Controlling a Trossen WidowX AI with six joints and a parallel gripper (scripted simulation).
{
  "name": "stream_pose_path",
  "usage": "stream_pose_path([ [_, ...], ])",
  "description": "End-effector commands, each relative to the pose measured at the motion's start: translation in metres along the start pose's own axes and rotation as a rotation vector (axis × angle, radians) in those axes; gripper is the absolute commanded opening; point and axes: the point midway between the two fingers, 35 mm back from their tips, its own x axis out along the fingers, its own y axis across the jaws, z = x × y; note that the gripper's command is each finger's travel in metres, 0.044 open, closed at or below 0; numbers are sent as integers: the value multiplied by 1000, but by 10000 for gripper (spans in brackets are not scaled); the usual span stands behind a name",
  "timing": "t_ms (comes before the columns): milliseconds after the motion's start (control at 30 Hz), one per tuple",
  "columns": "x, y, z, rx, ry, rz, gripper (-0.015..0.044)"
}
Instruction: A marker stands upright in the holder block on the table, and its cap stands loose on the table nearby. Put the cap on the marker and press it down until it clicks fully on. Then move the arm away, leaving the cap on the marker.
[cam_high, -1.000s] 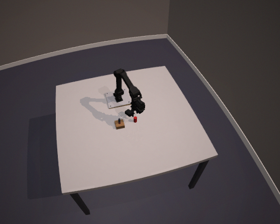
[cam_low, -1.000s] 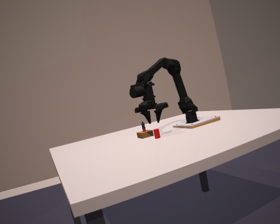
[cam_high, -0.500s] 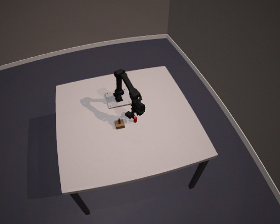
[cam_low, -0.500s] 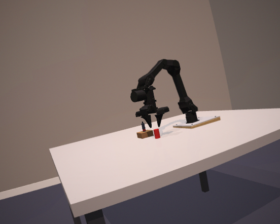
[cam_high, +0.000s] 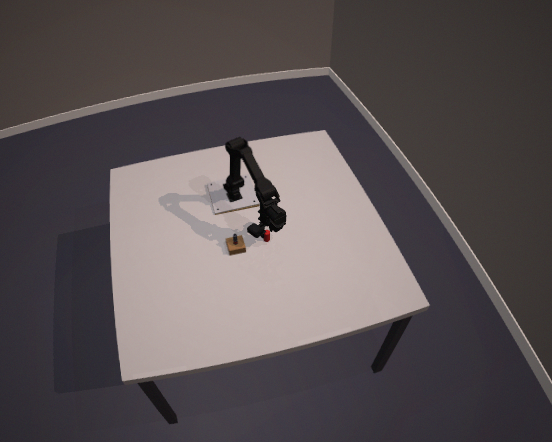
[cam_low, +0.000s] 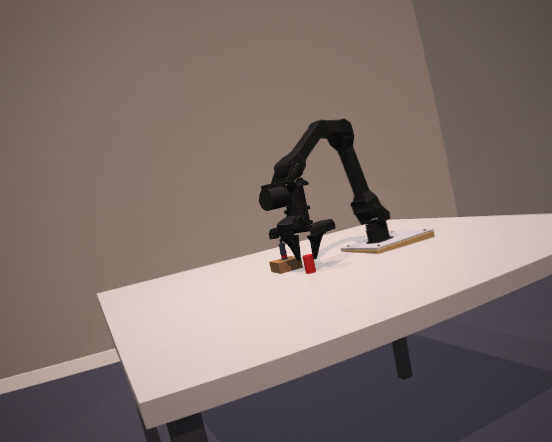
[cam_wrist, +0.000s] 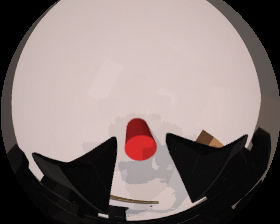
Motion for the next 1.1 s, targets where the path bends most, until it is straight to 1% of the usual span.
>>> stream_pose_path([
  [0,10,1,-2,-5,8,5,248],
  [400,24,2,-3,-5,8,5,248],
  [533,24,2,-3,-5,8,5,143],
  [833,24,1,-3,-5,8,5,83],
  [933,20,1,-3,-5,8,5,4],
  [1067,9,1,-2,-5,8,5,0],
])
